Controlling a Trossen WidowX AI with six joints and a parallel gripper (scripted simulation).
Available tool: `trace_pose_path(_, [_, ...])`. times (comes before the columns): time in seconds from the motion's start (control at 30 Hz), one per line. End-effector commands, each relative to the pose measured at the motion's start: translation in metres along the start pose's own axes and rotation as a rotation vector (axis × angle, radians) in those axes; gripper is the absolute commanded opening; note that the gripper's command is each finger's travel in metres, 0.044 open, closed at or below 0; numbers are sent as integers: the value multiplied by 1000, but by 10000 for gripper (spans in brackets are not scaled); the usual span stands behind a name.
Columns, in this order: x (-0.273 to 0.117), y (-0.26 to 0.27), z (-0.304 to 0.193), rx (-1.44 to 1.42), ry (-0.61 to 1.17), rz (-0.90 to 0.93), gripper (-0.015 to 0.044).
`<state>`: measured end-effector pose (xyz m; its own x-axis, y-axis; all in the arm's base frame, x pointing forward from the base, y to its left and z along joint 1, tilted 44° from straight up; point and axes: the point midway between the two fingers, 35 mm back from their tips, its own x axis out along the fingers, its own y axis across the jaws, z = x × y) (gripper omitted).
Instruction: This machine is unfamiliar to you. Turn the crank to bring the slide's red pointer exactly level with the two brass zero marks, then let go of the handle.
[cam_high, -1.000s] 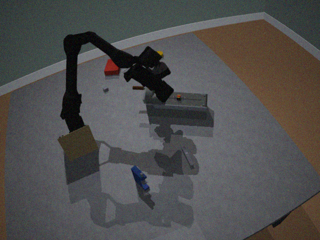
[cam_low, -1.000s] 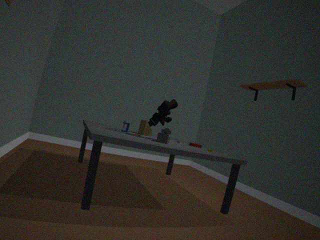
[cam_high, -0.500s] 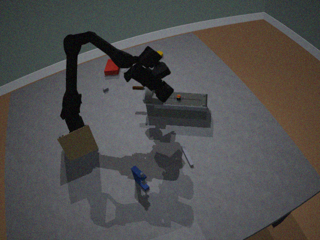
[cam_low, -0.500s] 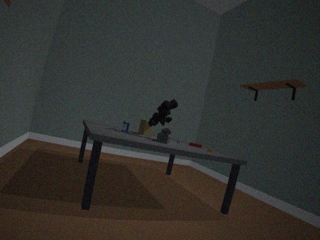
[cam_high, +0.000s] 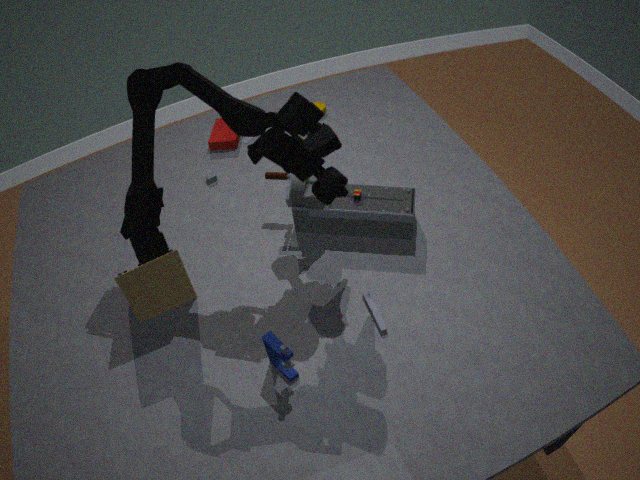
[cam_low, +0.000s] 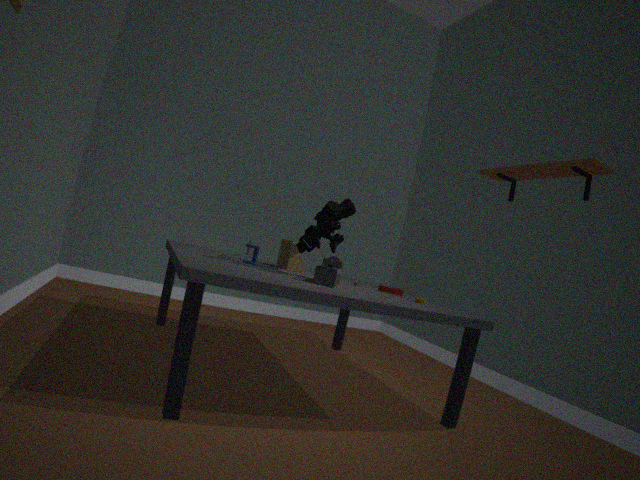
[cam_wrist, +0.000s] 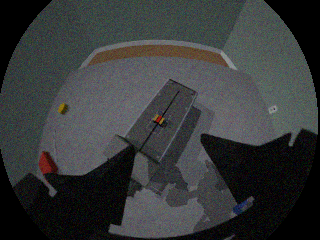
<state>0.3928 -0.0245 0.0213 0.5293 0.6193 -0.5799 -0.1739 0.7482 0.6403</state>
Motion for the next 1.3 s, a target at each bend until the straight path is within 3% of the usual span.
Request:
trace_pose_path(0.0, [0, 0, 0, 0, 0, -1, 414])
trace_pose_path(0.53, [0, 0, 0, 0, 0, -1, 0])
trace_pose_path(1.13, [0, 0, 0, 0, 0, 0, 0])
trace_pose_path(1.27, [0, 0, 0, 0, 0, 0, 105])
